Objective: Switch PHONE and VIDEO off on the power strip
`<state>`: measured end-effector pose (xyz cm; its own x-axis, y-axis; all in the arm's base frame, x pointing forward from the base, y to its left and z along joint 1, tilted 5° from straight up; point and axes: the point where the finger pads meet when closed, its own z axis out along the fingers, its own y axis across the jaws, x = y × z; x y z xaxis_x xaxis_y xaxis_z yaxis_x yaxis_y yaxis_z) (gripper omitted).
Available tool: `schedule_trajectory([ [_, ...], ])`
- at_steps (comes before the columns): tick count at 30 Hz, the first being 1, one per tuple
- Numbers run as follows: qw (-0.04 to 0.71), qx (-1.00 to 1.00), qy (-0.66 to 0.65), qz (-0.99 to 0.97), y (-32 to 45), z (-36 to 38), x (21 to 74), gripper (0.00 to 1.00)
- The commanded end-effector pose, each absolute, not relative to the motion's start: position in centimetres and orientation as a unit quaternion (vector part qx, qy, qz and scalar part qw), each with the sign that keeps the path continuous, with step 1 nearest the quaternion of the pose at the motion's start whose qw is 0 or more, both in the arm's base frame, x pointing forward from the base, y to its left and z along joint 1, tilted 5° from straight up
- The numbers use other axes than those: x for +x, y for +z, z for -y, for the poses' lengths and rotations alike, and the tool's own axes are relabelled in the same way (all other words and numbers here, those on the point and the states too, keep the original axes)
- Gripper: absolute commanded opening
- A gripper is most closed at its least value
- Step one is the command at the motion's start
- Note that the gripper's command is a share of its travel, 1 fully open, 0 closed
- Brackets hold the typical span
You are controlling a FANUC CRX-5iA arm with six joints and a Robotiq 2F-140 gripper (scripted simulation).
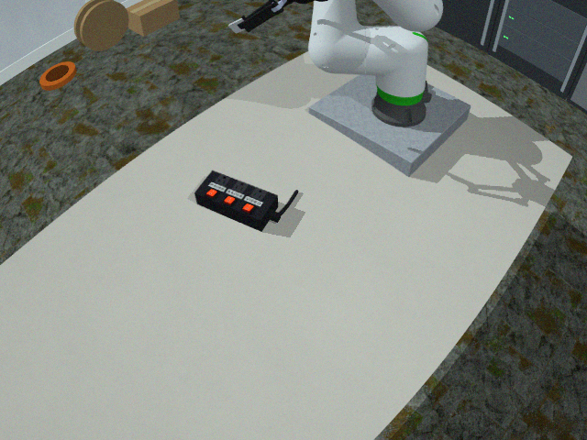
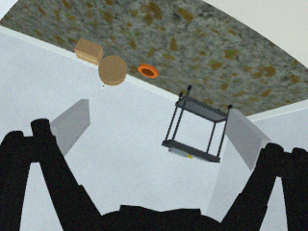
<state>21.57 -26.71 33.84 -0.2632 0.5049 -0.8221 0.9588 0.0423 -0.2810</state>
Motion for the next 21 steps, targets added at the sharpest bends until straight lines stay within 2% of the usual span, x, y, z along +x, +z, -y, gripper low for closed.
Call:
schedule_trajectory([
  [1, 0.279, 0.584, -0.408, -0.644, 33.5, 26.4, 22.0, 1.0],
  [21, 0.331, 0.782, -0.295, -0.439, 31.3, 24.6, 24.6, 1.0],
])
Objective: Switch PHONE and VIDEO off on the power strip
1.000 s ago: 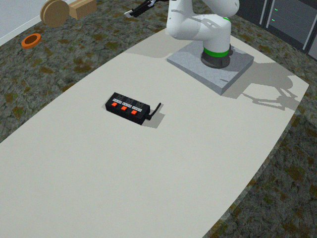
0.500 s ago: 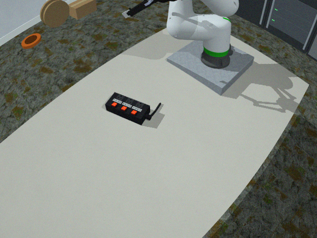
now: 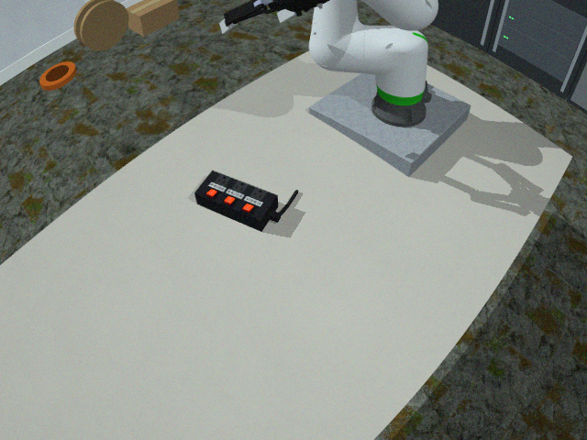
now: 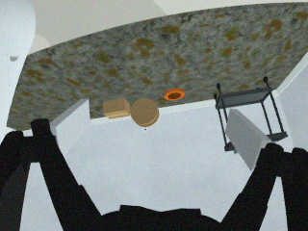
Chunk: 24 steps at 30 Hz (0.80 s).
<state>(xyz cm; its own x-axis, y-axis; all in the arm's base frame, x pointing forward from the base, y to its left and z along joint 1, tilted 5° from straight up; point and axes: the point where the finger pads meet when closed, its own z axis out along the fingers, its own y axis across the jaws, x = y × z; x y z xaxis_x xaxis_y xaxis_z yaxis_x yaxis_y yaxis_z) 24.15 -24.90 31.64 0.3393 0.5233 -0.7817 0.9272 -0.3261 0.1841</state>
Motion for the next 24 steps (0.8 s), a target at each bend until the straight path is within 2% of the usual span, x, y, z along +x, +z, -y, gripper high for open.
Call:
schedule_trajectory([
  [1, 0.335, 0.802, -0.28, -0.408, 31.0, 24.3, 24.9, 1.0],
  [13, 0.345, 0.891, -0.2, -0.217, 29.1, 22.9, 27.1, 1.0],
  [17, 0.345, 0.891, -0.2, -0.217, 29.1, 22.9, 27.1, 1.0],
  [19, 0.344, 0.916, -0.167, -0.125, 28.2, 22.3, 28.1, 1.0],
  [24, 0.342, 0.924, -0.15, -0.076, 27.7, 22.0, 28.7, 1.0],
])
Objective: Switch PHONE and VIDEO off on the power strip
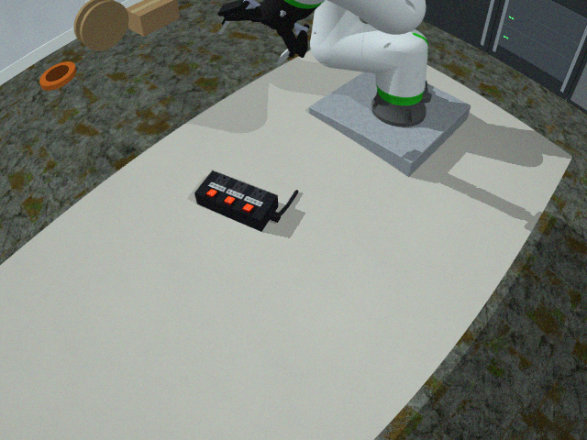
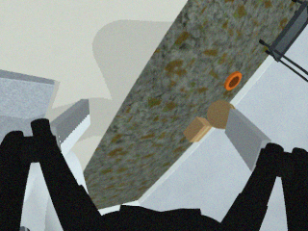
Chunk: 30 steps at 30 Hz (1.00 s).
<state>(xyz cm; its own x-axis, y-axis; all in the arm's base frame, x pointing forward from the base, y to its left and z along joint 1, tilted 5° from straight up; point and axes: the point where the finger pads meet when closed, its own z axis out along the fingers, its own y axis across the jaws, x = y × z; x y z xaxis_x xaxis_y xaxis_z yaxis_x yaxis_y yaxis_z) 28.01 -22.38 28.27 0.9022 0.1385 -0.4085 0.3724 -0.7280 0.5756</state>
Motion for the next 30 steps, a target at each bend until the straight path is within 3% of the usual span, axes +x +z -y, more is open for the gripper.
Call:
schedule_trajectory([
  [1, 0.339, 0.931, -0.134, -0.026, 27.2, 21.7, 29.2, 1.0],
  [30, 0.28, 0.85, -0.01, 0.447, 22.3, 18.7, 35.1, 1.0],
])
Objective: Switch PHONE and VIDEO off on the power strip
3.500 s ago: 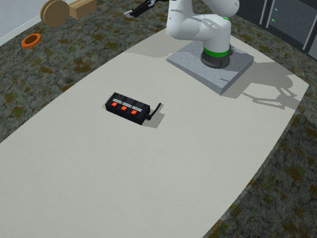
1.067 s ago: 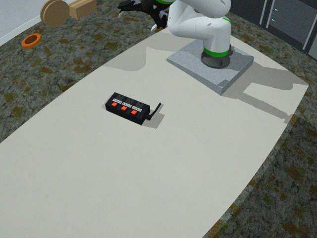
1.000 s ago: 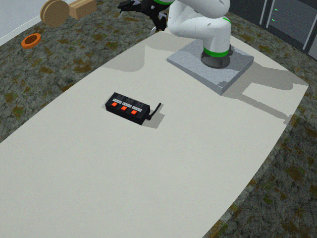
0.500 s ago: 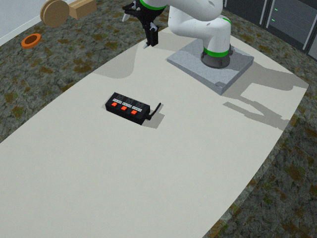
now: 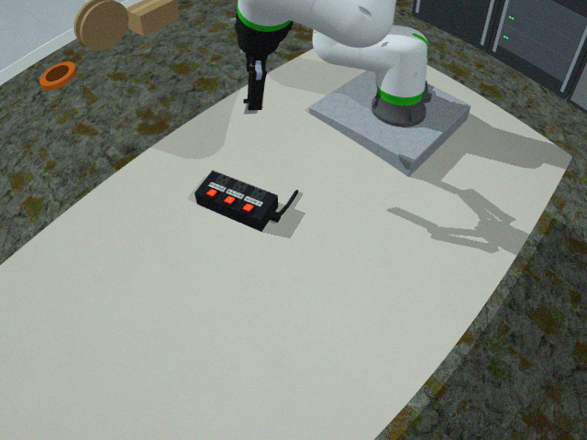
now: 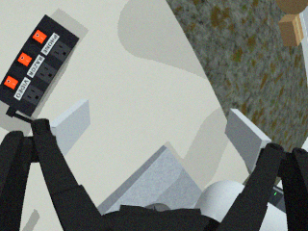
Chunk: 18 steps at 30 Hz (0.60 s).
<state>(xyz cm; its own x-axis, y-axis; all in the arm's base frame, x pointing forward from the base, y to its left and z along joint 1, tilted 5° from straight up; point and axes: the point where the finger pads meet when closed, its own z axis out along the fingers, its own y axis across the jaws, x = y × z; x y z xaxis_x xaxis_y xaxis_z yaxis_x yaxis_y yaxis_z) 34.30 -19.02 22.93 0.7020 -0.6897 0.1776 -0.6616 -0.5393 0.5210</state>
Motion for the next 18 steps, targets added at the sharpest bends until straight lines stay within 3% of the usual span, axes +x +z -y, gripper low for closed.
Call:
schedule_trajectory([
  [1, 0.27, 0.825, 0.0, 0.496, 21.7, 18.4, 35.8, 1.0],
  [18, 0.222, 0.667, 0.036, 0.711, 18.8, 17.0, 39.4, 1.0],
])
